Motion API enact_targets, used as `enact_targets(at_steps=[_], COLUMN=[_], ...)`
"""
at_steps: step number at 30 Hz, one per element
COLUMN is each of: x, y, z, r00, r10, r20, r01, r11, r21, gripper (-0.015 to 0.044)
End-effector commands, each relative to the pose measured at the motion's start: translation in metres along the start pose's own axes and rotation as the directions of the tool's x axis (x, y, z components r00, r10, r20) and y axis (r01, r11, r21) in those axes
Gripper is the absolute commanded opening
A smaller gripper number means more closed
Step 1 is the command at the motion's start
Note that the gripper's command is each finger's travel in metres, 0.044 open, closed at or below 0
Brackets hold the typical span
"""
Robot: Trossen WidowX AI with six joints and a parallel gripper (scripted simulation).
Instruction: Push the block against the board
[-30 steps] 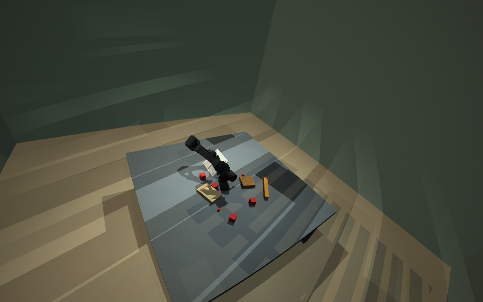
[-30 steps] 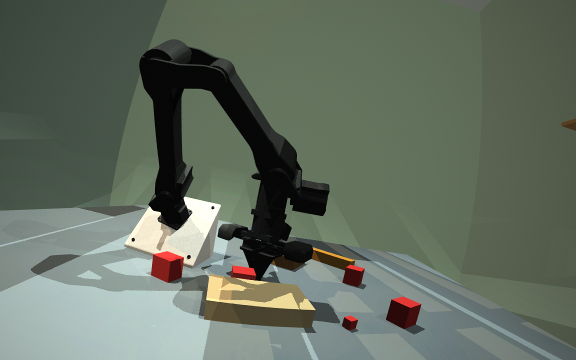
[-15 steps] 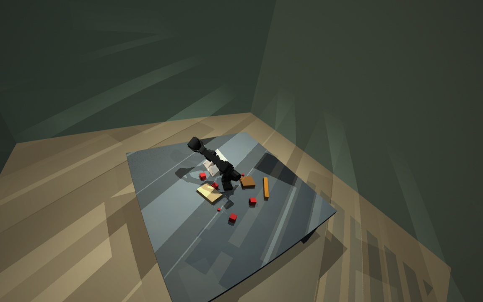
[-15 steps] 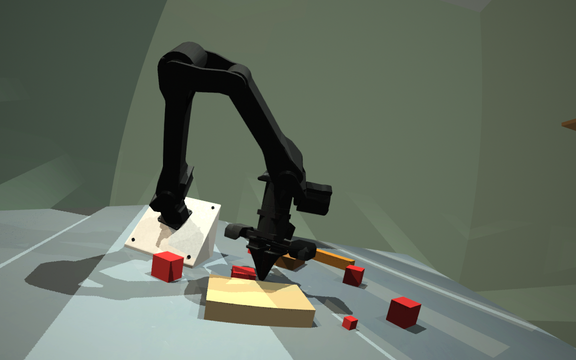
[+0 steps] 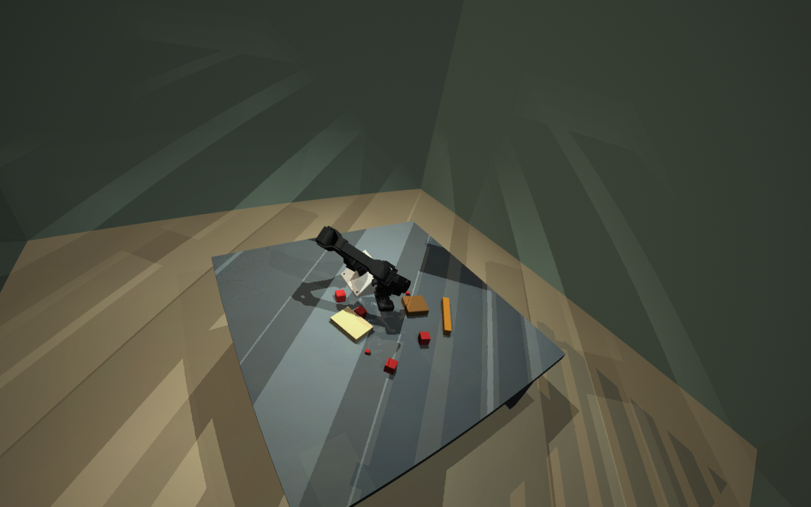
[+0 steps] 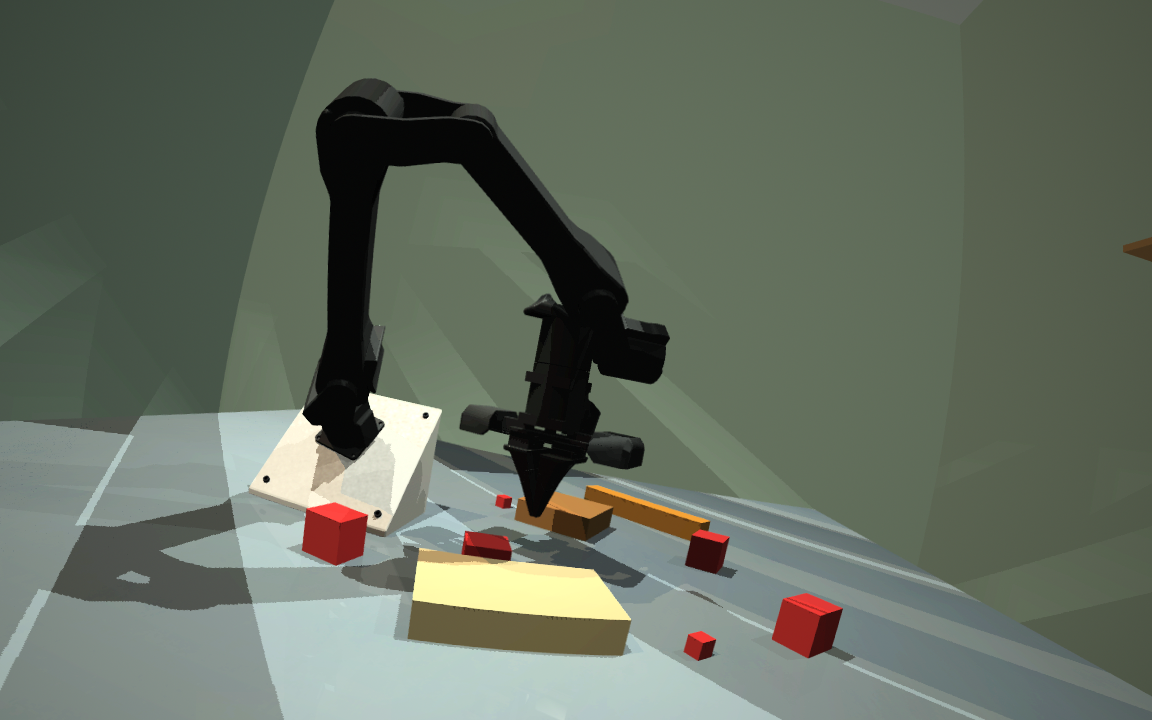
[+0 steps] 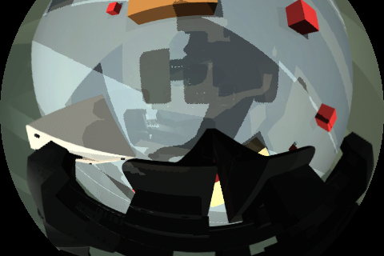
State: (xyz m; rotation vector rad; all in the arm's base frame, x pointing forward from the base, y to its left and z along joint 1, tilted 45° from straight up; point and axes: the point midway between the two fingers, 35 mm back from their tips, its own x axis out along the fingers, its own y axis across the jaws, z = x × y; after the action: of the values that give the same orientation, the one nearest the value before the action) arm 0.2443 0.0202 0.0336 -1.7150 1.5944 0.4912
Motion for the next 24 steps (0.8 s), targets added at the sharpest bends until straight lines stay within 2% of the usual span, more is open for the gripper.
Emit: enact_targets(at_steps=[1,5,15,21,24], x=[-0.010,-0.013,-0.024,-0.016,-0.012], y=[0.001,-0.011,-0.074,-0.091,-0.093], z=[-0.002,0.011,0.110,0.176,0.192], r00=[1.000,1.000,1.000,1.000,1.000], r10=[0.006,0.006,0.003,0.002,0.001], r20=[0.000,0.001,0.008,0.011,0.011], r01=[-0.006,-0.006,-0.001,0.002,0.003], r11=[1.000,1.000,0.972,0.935,0.923], r21=[0.008,-0.023,-0.234,-0.355,-0.385], gripper=[0.0000,0.0000,0.0000,0.0000,0.0000])
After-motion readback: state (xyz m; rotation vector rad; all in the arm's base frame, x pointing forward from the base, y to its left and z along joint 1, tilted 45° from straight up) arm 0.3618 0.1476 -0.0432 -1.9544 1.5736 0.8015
